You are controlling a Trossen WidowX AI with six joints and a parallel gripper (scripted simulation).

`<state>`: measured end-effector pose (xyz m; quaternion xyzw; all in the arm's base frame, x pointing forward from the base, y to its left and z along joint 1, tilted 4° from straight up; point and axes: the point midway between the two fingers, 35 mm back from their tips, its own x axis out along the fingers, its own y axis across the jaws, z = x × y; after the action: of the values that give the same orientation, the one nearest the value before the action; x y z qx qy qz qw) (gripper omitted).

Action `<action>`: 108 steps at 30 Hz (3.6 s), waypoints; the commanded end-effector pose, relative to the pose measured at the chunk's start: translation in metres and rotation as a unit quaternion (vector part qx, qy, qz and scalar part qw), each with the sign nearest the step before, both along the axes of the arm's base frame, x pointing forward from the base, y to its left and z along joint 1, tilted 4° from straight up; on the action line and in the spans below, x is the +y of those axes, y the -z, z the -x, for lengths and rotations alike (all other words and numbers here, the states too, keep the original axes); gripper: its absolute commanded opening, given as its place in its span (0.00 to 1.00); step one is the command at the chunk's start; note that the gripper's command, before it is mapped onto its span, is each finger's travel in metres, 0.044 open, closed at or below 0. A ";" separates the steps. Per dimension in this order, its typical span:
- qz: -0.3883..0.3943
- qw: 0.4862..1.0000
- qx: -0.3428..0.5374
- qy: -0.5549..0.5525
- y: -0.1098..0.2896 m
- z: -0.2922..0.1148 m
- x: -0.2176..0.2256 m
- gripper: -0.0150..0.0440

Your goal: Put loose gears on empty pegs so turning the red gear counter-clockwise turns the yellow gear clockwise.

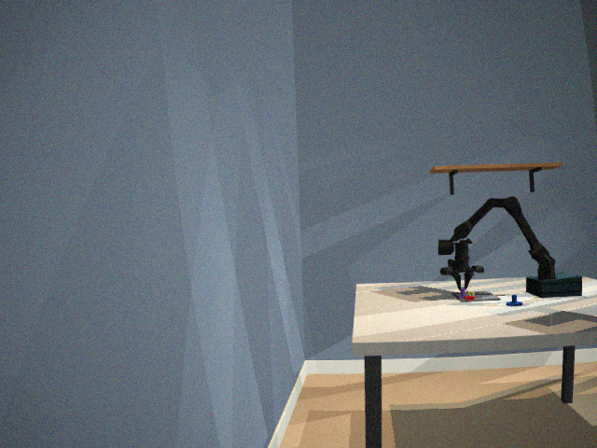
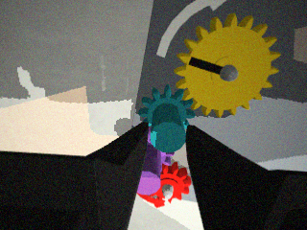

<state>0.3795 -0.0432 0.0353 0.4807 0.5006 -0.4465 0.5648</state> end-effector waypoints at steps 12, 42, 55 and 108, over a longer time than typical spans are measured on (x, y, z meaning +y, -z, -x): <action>-0.005 0.999 -0.002 0.053 -0.048 0.005 0.001 0.49; -0.005 0.999 0.001 0.048 -0.091 0.013 0.002 1.00; -0.005 0.999 0.001 0.048 -0.091 0.013 0.002 1.00; -0.018 0.999 0.010 0.048 -0.112 0.184 0.284 1.00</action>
<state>0.1956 0.2417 0.1463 0.5085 0.4927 -0.4678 0.5290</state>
